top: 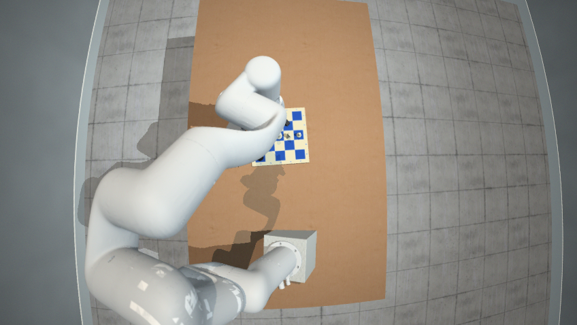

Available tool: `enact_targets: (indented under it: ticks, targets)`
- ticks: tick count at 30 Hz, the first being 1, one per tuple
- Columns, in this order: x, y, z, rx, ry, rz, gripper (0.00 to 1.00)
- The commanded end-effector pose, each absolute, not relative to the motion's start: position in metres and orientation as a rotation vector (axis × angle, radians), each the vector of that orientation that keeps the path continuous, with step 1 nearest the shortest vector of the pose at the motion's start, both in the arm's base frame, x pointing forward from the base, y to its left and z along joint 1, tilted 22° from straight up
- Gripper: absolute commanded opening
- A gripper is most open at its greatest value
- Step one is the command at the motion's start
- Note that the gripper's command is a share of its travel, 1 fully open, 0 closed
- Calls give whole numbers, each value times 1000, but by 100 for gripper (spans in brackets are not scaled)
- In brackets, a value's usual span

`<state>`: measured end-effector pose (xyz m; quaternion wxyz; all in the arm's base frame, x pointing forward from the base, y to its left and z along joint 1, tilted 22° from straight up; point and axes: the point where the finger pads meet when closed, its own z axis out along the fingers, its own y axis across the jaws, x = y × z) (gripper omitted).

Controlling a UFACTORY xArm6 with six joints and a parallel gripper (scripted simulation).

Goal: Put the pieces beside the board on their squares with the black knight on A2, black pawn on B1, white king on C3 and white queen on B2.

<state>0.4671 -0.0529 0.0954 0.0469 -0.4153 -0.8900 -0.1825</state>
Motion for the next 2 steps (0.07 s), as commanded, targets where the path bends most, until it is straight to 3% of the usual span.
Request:
enact_targets:
  ticks: [1, 2]
  targets:
    - [468, -54, 97, -1269, -2719, -558, 100]
    - [468, -54, 97, -1269, -2719, -558, 100]
